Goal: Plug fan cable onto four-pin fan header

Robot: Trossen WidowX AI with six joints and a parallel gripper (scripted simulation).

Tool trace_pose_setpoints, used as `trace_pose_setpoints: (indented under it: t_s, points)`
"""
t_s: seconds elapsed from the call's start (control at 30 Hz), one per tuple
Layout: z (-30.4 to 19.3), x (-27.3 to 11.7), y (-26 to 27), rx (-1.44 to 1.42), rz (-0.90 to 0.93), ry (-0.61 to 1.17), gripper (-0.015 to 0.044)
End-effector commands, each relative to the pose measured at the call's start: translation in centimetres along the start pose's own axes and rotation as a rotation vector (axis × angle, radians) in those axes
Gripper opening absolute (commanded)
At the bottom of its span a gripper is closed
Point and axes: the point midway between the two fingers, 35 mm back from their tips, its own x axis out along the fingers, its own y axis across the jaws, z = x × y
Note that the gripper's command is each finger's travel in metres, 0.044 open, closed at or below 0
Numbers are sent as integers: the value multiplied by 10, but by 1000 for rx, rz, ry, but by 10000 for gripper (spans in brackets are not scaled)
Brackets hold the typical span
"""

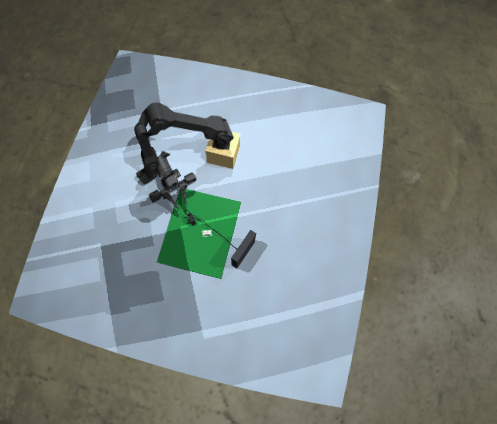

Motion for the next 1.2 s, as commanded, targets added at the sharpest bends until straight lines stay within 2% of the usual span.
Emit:
trace_pose_setpoints:
  t_s: [0.0,0.93,1.17]
  points:
    - [4,-11,-3,-14,-3,11,140]
    - [38,-74,3,-20,19,-30,140]
    - [42,-65,11,21,140,74,324]
